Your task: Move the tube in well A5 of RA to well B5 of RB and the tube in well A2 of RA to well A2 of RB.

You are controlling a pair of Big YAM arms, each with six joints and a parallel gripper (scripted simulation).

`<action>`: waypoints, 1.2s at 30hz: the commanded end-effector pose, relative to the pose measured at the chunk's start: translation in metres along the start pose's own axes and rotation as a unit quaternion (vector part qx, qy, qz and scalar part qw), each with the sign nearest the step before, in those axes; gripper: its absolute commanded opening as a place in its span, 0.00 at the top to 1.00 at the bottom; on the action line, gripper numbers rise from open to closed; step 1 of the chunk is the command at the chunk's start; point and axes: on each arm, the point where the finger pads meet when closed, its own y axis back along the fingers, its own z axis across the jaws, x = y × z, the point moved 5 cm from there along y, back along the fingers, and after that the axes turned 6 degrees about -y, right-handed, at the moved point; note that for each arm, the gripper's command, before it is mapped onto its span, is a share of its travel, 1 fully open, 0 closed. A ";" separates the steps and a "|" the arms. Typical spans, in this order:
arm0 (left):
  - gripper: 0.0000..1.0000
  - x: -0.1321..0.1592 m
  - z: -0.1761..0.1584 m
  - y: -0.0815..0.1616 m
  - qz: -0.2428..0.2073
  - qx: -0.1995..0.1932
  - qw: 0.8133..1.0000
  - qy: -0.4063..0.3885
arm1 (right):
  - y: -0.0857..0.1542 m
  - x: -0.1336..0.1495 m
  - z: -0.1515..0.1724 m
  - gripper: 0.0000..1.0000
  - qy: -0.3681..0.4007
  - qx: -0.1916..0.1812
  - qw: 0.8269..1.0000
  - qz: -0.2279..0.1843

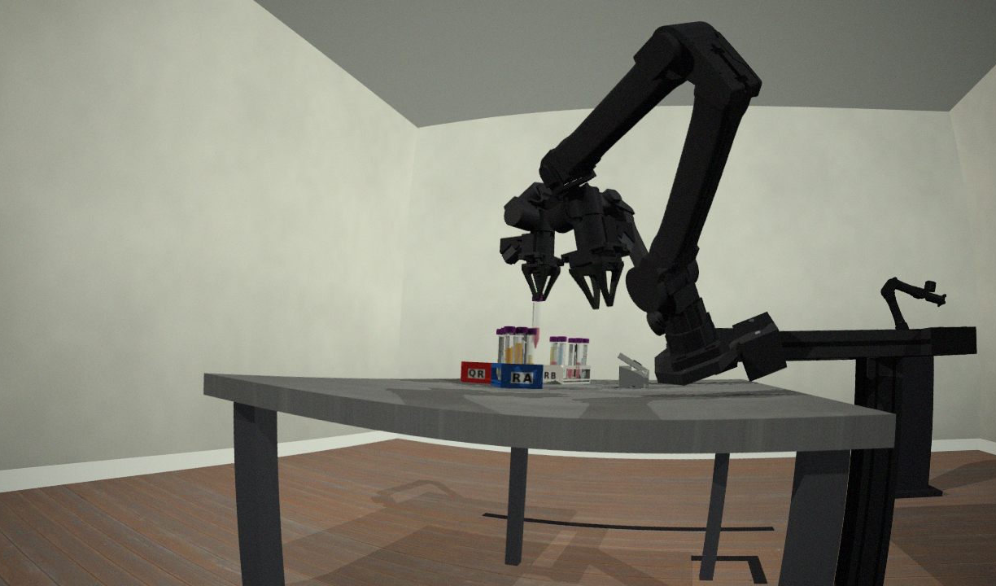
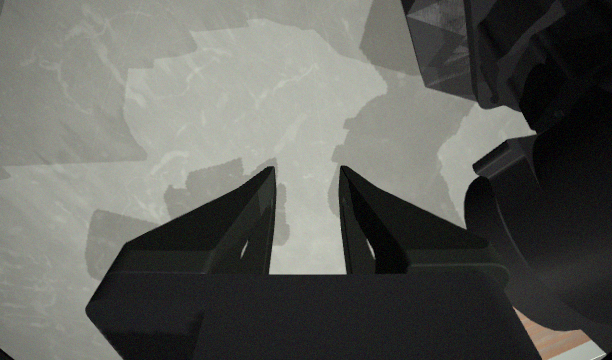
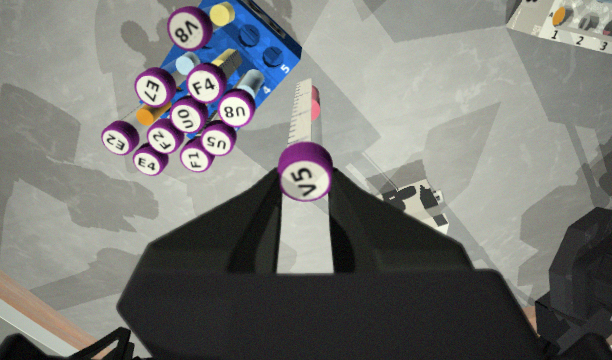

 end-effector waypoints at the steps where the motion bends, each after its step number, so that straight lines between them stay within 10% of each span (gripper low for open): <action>1: 0.70 0.002 0.007 0.010 -0.003 -0.012 1.000 0.005 | -0.007 -0.008 -0.008 1.00 0.009 0.006 1.000 0.000; 36: 0.70 0.002 0.007 0.010 -0.003 -0.012 1.000 0.005 | -0.002 -0.094 -0.068 1.00 0.026 0.007 1.000 -0.001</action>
